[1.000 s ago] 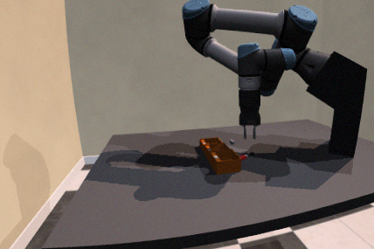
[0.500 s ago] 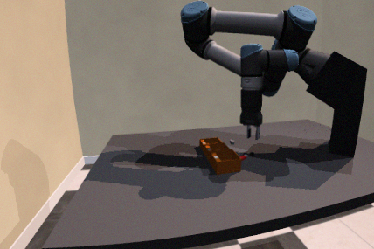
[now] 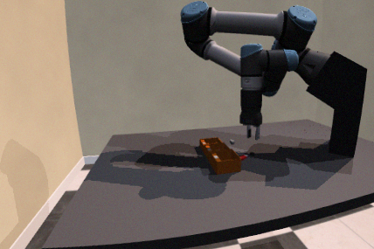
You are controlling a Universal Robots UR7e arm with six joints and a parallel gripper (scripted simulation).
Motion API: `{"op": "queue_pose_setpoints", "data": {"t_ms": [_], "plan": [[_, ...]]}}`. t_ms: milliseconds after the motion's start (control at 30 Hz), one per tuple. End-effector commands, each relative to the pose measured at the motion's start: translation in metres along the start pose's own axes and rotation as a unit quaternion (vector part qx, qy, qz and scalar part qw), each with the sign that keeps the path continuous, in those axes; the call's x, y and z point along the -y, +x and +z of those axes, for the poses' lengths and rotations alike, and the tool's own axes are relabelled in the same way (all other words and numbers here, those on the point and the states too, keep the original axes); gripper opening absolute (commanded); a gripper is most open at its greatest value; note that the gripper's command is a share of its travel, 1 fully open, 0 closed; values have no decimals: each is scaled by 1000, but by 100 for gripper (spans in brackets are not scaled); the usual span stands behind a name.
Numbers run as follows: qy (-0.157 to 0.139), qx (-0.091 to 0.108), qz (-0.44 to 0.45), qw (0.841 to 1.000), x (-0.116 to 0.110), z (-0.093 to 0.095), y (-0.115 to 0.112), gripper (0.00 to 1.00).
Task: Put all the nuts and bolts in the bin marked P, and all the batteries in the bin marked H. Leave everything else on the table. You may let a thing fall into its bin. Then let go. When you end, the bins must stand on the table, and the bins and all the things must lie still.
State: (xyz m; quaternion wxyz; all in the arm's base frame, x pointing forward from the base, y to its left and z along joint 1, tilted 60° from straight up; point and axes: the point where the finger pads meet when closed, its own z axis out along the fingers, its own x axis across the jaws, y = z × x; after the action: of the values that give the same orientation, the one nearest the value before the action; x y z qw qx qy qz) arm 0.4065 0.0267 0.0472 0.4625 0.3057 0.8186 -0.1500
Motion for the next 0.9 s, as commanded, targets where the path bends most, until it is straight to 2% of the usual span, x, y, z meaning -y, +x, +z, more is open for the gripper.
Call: {"op": "queue_pose_setpoints", "data": {"t_ms": [0, 567, 600, 667, 867], "plan": [[-1, 4, 79, 997, 0, 0, 0, 64], [-1, 4, 78, 997, 0, 0, 0, 64], [-1, 1, 24, 1000, 0, 0, 0, 64], [-1, 4, 74, 997, 0, 0, 0, 64], [-1, 4, 79, 997, 0, 0, 0, 64]]}}
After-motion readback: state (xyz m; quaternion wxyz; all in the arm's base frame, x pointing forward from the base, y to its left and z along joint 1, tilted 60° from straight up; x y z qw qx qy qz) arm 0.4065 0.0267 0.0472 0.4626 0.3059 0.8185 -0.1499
